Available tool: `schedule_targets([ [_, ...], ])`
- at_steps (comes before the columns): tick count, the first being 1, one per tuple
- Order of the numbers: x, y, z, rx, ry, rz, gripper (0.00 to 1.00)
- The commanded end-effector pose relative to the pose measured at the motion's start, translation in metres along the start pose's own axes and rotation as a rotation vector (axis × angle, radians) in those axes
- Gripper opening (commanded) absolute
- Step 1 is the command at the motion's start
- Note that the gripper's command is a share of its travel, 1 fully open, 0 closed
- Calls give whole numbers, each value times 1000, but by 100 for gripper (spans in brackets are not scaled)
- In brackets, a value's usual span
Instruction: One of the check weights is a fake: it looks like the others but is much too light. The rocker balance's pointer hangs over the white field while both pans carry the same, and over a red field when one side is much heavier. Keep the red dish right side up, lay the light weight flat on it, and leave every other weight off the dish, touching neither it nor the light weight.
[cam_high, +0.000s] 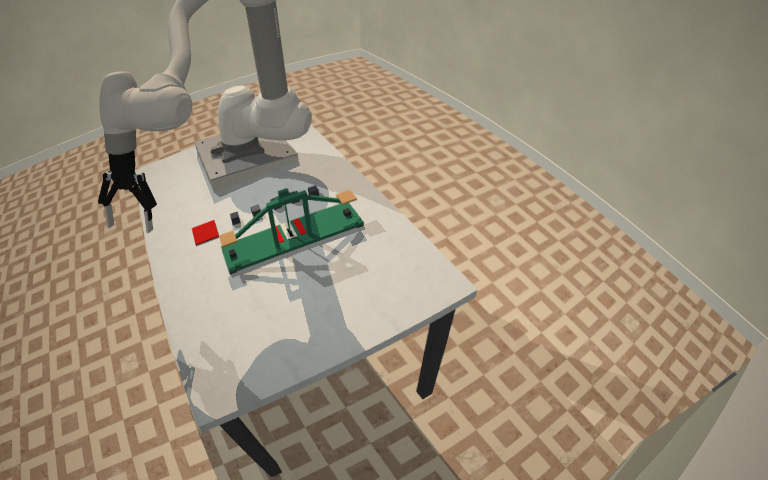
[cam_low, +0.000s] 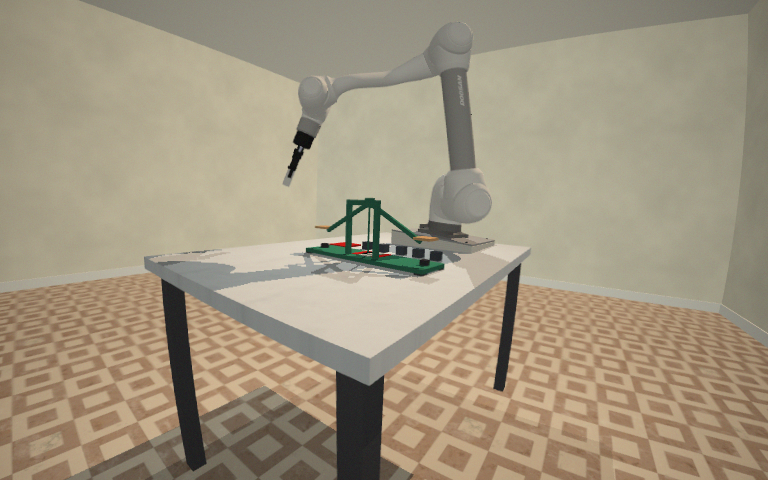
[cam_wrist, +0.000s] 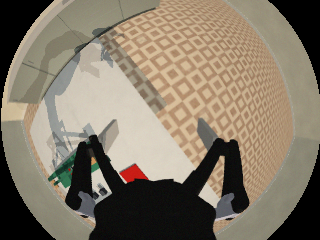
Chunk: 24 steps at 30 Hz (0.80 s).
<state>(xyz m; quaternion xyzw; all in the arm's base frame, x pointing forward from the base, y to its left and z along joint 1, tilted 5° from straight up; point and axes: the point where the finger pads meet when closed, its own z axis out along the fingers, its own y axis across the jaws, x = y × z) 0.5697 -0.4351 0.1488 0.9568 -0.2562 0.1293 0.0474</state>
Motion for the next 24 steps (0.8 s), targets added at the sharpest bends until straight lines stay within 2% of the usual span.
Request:
schedule_targets([
  [1, 0, 0, 0, 0, 0, 0, 100],
  [19, -1, -1, 0, 1, -1, -2, 100],
  [22, -20, -20, -4, 8, -14, -25, 100],
  [24, -49, -48, -10, 18, -34, -61, 100],
])
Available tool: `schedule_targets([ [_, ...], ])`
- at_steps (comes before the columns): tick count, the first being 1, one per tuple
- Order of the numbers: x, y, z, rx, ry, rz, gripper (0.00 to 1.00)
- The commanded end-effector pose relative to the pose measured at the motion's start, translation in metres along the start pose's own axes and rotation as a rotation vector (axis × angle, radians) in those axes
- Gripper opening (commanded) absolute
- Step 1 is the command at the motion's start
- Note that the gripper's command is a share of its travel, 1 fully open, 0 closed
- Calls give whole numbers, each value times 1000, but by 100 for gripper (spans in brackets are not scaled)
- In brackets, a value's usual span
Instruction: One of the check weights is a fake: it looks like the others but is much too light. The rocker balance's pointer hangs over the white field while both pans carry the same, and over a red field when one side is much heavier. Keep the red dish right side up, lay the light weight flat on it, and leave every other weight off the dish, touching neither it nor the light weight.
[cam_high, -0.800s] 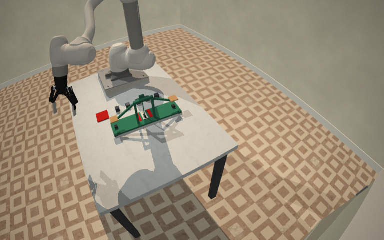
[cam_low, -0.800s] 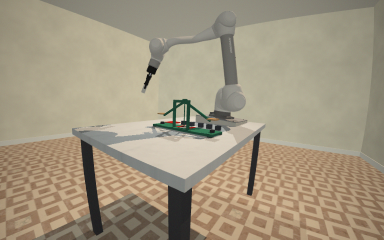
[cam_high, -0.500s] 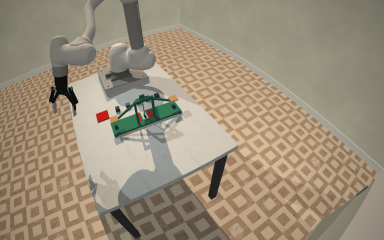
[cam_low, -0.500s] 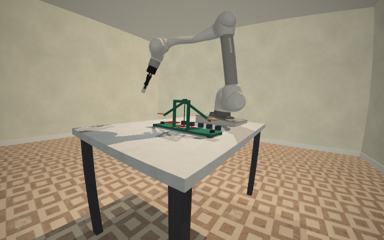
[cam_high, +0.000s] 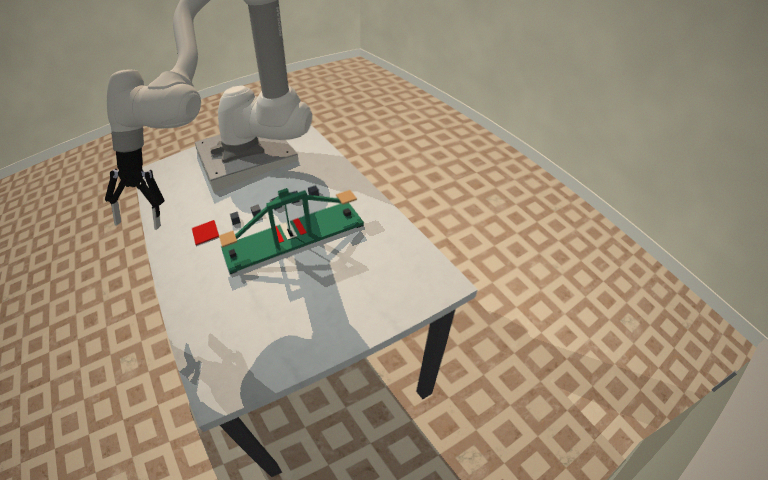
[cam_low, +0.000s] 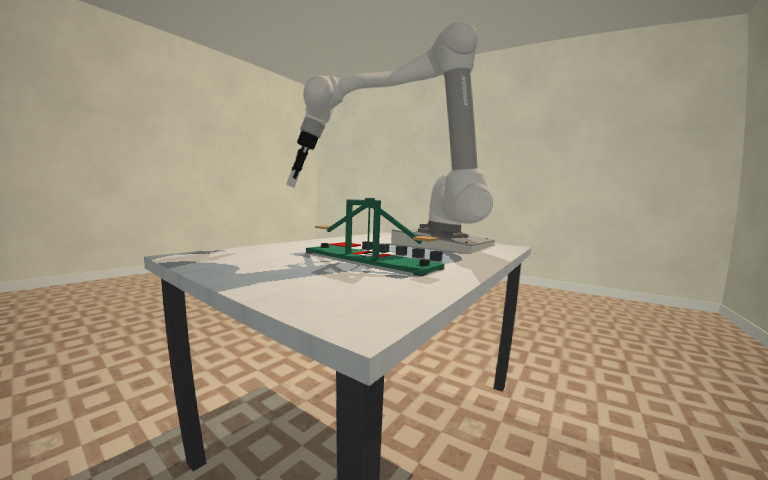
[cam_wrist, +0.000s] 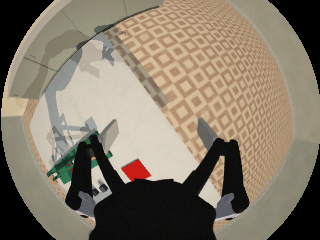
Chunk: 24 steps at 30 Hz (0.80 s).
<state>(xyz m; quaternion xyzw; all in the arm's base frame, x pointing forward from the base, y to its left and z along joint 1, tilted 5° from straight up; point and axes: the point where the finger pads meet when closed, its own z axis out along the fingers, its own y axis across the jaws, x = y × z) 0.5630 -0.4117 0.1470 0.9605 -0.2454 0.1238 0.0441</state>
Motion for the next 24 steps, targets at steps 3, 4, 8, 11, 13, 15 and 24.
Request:
schedule_targets([
  [3, -50, -51, -10, 19, -35, -63, 100],
  [4, -70, -73, -14, 27, -49, -88, 100],
  [8, -92, -96, -19, 35, -65, -116, 100],
  [11, -115, -120, -24, 44, -82, -146, 100],
  [13, -138, -145, -28, 53, -98, -175, 100],
  [15, -161, -168, -33, 62, -115, -205, 100],
  [24, -230, -241, -47, 88, -163, -292, 100],
])
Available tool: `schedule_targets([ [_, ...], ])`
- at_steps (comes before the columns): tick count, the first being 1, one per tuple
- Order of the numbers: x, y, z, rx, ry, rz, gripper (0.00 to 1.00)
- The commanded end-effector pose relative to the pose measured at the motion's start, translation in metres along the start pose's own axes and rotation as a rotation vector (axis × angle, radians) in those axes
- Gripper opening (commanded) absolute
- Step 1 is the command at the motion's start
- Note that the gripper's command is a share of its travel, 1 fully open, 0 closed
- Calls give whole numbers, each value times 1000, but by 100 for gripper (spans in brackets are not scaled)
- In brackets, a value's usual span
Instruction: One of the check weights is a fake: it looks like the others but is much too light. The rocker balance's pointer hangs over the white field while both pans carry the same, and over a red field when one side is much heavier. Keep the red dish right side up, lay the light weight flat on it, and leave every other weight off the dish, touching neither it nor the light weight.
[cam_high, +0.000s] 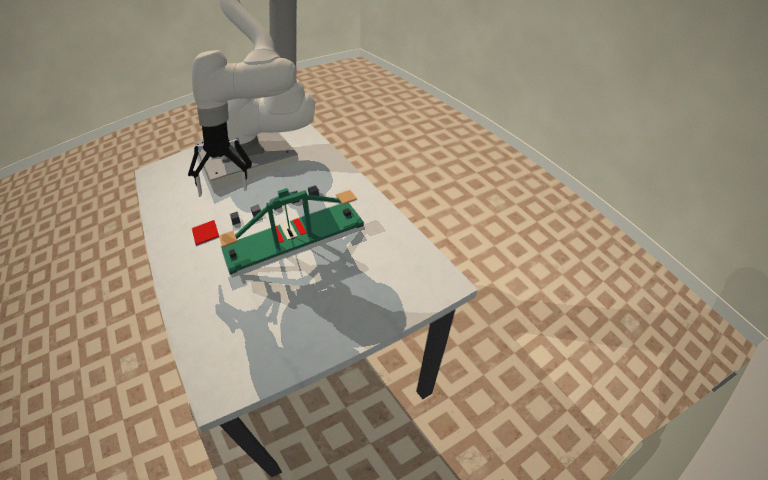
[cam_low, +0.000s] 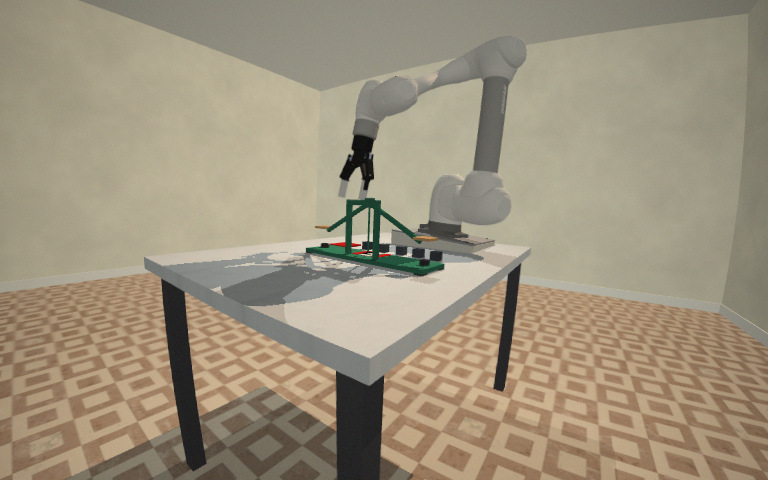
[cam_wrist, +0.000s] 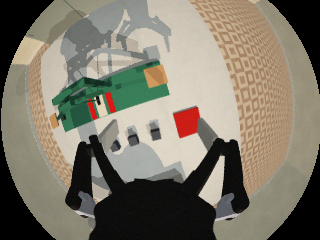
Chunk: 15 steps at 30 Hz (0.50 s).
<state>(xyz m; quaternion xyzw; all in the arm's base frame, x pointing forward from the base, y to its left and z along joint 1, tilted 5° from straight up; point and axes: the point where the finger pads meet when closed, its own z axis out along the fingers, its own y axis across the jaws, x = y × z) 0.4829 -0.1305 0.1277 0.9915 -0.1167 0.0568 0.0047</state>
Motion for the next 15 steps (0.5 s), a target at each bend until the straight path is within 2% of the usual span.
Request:
schedule_targets([
  [1, -18, -39, -1, 10, -18, -32, 100],
  [3, -18, -39, -1, 10, -18, -32, 100],
  [5, -48, -92, -1, 26, -48, -85, 100],
  [7, -48, -92, -1, 26, -48, -85, 100],
  [8, -62, -117, -1, 33, -62, -110, 100],
  [9, -62, -117, -1, 33, -62, -110, 100],
  [10, -74, -141, 0, 41, -75, -133, 100],
  [12, -74, -141, 0, 41, -75, -133, 100],
  [13, -87, -163, 0, 47, -87, -155, 100],
  [14, -87, -163, 0, 47, -87, -155, 100],
  [15, -98, -184, 0, 53, -98, -176, 100],
])
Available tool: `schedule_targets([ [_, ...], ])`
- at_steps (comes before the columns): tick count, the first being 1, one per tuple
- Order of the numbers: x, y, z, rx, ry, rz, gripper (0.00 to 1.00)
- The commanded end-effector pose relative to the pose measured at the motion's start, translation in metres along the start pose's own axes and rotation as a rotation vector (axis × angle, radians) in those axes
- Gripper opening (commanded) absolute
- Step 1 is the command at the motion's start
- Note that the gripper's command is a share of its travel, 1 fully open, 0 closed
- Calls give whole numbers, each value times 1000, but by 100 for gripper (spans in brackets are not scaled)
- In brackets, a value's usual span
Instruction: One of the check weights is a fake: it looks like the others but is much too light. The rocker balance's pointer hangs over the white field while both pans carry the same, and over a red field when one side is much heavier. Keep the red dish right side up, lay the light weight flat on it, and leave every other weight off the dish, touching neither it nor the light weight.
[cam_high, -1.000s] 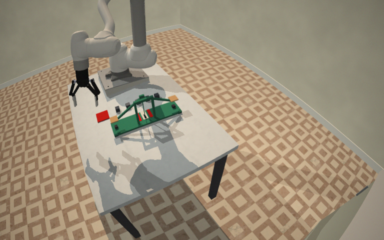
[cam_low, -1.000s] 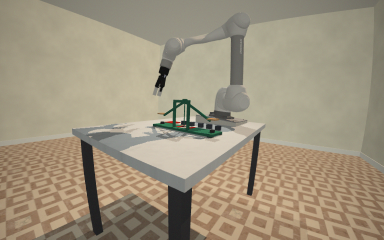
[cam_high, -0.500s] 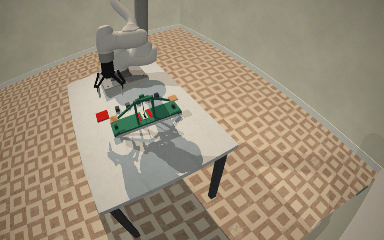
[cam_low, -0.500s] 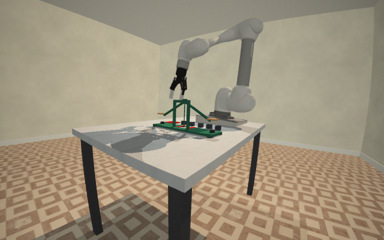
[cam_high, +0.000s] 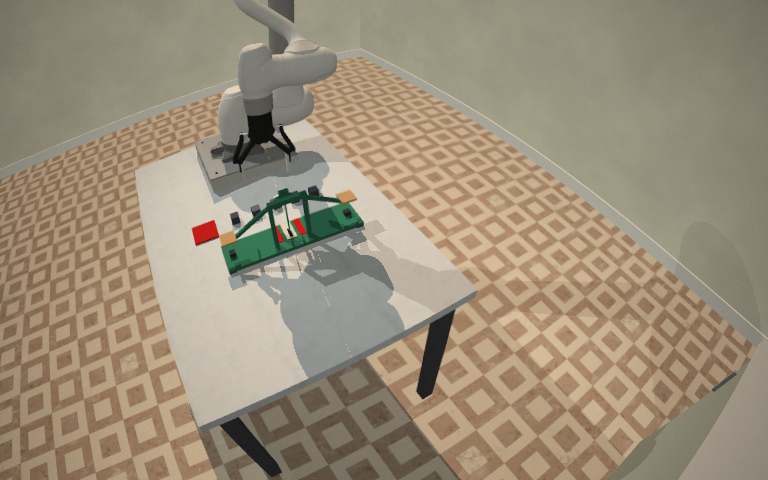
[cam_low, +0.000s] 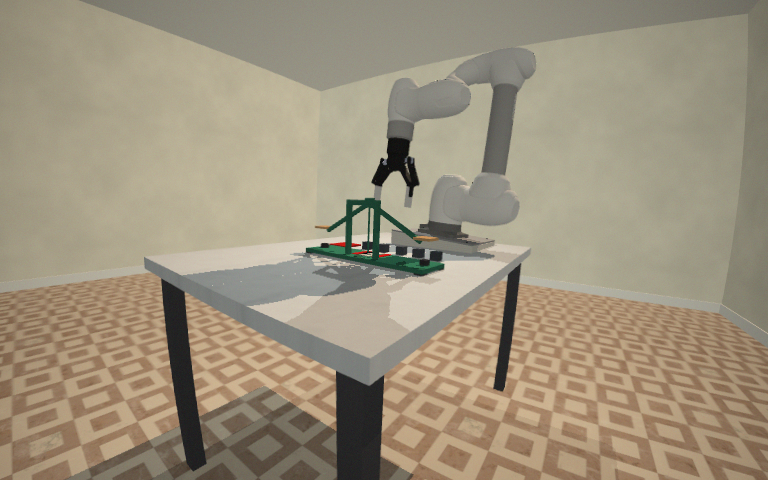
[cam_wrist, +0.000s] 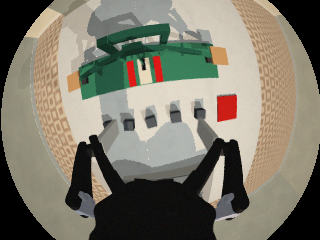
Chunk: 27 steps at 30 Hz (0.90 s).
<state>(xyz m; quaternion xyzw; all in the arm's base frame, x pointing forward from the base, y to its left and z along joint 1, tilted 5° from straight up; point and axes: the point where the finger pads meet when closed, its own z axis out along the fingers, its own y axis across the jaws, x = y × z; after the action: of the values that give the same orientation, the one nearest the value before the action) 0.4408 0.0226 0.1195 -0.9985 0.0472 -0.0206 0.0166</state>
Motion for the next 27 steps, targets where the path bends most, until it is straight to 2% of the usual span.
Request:
schedule_targets([
  [1, -15, -47, 3, 12, -21, -38, 100],
  [2, -23, -67, 5, 17, -32, -57, 100],
  [5, -23, -67, 5, 17, -32, -57, 100],
  [8, -41, -116, 9, 31, -57, -103, 100],
  [9, -41, -116, 9, 31, -57, -103, 100],
  [13, -54, -151, 12, 41, -76, -135, 100],
  [27, -57, -158, 12, 42, -79, -141, 100],
])
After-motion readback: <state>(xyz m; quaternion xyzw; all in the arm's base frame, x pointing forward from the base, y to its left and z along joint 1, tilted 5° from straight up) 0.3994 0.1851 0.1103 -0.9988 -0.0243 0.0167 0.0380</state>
